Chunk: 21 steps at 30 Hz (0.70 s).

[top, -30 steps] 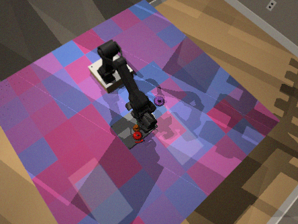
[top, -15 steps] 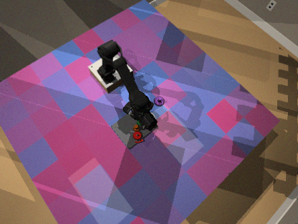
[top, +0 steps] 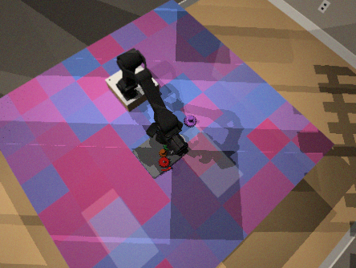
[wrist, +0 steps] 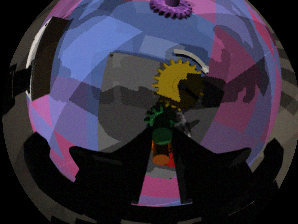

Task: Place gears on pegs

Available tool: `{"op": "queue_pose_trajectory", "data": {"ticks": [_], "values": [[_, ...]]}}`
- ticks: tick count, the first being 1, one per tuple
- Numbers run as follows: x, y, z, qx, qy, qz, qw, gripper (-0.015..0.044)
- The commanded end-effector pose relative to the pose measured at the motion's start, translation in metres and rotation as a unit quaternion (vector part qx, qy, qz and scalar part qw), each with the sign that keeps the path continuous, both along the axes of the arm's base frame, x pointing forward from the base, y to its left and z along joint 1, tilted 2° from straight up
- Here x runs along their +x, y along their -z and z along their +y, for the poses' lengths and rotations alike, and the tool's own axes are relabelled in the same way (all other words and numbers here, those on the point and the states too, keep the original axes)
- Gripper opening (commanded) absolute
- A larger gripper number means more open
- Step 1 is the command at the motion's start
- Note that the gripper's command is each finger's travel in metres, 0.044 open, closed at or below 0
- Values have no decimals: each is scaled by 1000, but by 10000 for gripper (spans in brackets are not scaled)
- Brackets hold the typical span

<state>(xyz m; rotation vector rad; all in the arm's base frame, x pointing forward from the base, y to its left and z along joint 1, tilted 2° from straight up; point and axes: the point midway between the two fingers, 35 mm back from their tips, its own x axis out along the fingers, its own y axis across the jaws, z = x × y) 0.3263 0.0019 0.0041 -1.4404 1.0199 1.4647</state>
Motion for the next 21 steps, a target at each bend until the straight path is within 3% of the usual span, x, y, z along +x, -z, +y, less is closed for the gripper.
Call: {"op": "queue_pose_trajectory", "data": {"ticks": [1,13,21], "values": [[0,1,0,-2,45,0,999,0],[0,0,-1,-2,200,2,980,0],[0,2,0,-2,162,2,987,0]]}}
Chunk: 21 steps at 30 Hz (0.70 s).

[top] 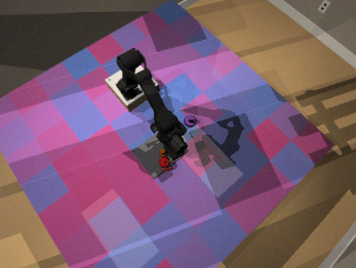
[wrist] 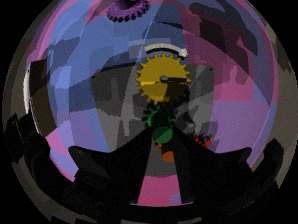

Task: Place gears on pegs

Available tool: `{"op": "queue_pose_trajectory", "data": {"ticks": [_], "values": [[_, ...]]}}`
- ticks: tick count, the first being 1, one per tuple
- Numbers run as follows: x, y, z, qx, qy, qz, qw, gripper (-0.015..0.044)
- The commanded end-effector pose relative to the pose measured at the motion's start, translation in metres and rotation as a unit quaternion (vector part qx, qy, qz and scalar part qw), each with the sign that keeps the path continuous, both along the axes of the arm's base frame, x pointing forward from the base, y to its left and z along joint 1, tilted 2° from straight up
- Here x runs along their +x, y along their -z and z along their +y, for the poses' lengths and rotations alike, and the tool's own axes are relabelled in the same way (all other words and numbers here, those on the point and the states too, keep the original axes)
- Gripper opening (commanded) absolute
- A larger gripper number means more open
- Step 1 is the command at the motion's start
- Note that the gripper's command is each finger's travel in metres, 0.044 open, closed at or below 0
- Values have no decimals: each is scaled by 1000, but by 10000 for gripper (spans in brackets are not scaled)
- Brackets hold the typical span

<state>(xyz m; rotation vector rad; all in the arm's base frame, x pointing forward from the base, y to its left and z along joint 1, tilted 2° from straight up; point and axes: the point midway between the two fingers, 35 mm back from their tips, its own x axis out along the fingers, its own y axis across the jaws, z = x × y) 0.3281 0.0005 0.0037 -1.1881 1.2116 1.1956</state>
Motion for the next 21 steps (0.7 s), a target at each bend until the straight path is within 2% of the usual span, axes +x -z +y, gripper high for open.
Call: {"op": "queue_pose_trajectory", "data": {"ticks": [1,14,19,21], "values": [[-2,2,1,2,-28,3,1000,0],[-2,4,1,2,-201,1,980,0],[-2,2,1,2,-176,2,984,131],[-2,1,1,2,-157,2,988,140]]}}
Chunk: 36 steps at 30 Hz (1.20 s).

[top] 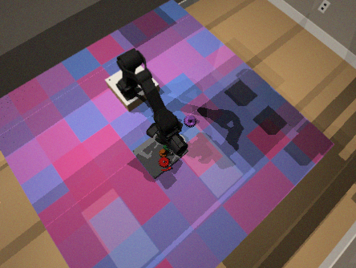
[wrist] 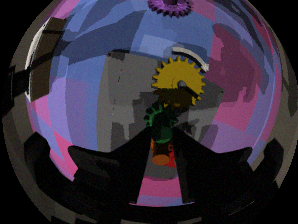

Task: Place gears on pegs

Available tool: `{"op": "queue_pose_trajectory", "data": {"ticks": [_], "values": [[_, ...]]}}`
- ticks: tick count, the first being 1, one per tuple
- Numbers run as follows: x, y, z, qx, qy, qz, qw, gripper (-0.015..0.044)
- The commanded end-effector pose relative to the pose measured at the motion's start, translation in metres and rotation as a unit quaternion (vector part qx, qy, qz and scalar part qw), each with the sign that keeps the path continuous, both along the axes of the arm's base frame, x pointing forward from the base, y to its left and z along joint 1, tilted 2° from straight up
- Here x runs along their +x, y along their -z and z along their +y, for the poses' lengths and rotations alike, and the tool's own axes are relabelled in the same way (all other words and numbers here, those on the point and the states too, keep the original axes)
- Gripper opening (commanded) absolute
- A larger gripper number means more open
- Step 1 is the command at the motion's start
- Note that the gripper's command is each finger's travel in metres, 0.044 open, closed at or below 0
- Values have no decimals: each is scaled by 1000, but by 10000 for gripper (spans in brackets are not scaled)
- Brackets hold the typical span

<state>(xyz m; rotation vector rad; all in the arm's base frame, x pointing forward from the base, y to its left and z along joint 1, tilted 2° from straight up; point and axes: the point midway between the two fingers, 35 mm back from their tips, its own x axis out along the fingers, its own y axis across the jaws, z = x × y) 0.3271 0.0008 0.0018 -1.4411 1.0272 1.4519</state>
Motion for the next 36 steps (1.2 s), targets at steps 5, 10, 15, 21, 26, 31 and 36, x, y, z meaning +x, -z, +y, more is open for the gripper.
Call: {"op": "queue_pose_trajectory", "data": {"ticks": [5,10,15,21,26,31,36], "values": [[0,-17,0,1,42,2,999,140],[-1,-49,0,1,68,3,998,140],[-2,-65,0,0,58,2,998,219],[-5,-90,-1,0,58,2,998,376],[-5,-90,-1,0,58,2,998,440],[-5,-90,-1,0,58,2,998,440],[-5,-90,-1,0,58,2,998,440]]}}
